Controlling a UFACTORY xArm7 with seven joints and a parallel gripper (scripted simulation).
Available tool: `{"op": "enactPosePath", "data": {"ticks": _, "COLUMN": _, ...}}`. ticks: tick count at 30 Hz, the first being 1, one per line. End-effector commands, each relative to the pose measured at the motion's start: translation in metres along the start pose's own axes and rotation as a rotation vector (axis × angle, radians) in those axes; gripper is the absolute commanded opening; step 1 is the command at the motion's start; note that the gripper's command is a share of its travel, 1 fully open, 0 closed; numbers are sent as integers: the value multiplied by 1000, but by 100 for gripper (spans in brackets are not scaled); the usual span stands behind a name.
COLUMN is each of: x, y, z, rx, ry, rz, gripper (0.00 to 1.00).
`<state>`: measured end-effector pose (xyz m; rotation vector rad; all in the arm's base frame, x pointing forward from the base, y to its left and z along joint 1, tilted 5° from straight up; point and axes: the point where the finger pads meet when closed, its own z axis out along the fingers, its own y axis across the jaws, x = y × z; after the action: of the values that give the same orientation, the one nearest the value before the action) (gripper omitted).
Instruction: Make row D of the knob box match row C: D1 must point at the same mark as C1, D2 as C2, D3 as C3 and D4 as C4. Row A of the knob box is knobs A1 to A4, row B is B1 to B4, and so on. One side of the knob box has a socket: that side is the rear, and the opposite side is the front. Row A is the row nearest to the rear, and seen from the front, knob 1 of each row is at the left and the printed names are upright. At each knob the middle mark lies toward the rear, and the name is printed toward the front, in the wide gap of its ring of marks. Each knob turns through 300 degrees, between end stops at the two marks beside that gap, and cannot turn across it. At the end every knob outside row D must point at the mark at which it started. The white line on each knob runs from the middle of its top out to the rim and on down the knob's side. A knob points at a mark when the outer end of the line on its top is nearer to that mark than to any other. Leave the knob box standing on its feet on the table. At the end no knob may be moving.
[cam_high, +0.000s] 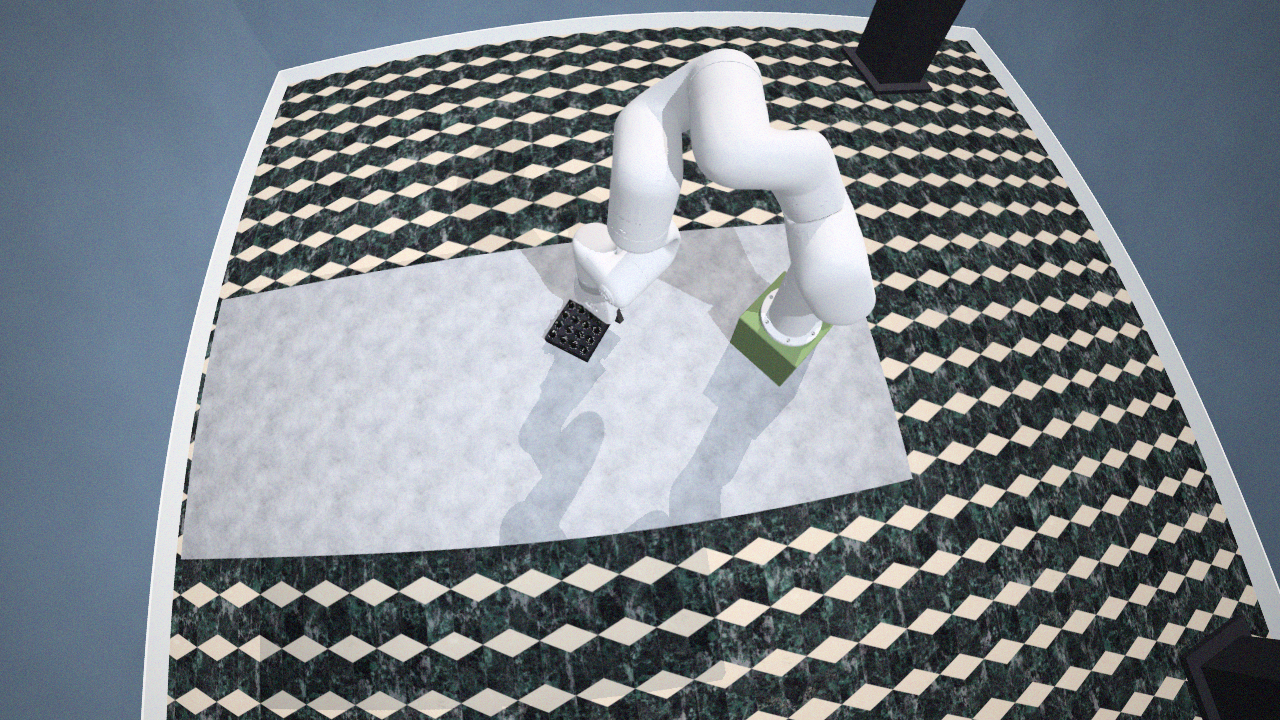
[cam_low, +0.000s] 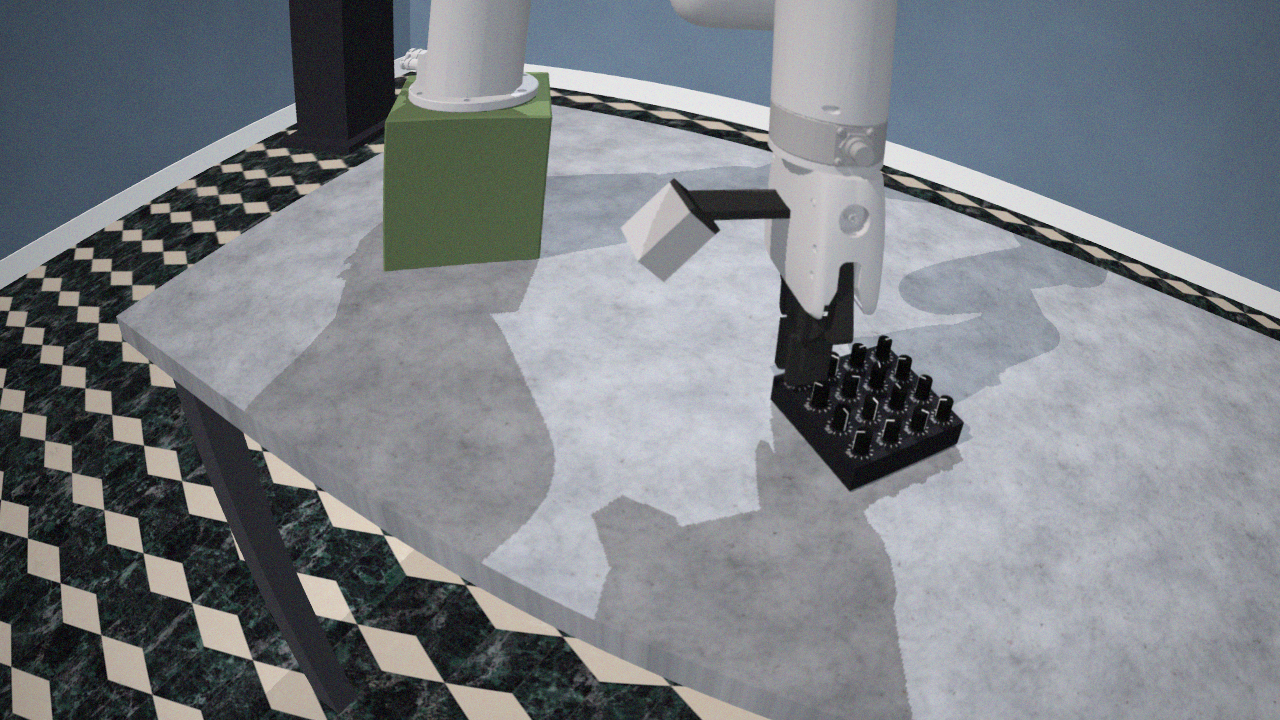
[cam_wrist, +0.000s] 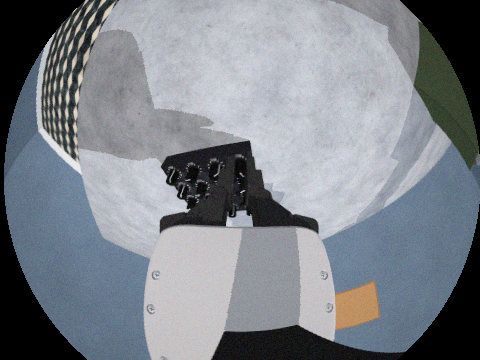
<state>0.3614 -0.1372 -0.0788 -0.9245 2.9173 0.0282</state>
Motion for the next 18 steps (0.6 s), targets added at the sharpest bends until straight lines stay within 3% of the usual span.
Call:
{"op": "enactPosePath", "data": {"ticks": 1, "x": -1, "y": -1, "z": -1, "rx": 2, "ry": 1, "rz": 31, "gripper": 8}}
{"op": "enactPosePath", "data": {"ticks": 18, "x": -1, "y": -1, "z": -1, "rx": 2, "ry": 0, "rz": 387, "gripper": 8}}
